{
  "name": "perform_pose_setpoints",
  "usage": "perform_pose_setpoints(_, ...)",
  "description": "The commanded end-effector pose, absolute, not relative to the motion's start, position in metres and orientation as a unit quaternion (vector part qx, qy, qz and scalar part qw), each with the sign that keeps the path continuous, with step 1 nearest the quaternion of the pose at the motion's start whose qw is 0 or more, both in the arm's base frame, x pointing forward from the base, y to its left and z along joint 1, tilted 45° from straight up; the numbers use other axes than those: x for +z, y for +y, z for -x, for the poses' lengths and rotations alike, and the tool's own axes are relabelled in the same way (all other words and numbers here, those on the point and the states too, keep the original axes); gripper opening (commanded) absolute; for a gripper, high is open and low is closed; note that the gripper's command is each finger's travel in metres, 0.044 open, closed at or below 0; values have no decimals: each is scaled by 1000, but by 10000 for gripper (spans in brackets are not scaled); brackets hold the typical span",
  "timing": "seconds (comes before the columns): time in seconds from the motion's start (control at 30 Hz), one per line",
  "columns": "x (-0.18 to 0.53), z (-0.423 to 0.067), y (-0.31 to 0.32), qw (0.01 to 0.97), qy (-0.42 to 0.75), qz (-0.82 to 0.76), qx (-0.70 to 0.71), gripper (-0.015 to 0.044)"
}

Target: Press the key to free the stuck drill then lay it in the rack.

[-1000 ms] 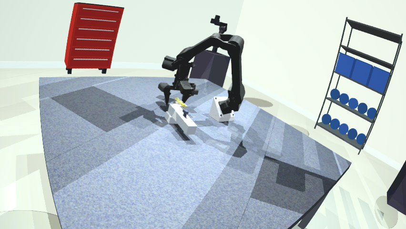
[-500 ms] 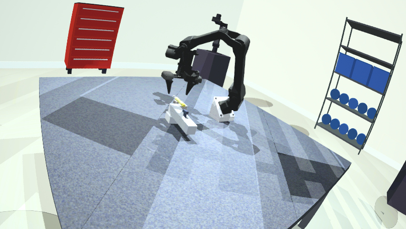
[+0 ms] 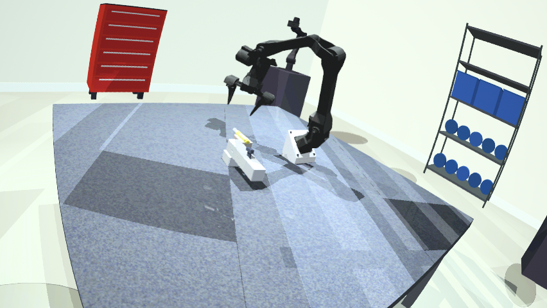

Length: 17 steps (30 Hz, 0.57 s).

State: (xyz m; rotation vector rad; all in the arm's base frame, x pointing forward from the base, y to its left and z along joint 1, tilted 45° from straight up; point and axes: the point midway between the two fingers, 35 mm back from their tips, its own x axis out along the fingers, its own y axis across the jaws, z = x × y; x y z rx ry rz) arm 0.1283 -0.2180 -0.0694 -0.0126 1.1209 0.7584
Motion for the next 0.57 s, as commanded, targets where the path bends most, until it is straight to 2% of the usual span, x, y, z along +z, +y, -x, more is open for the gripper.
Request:
perform_pose_setpoints(0.0,-75,-83,-251,771,596,-202,101,440)
perform_pose_setpoints(0.13,-77,-48,-273,725,592,-341,-86,440)
perform_pose_setpoints(0.53,-75,27,-302,556,461,-561,-404,440)
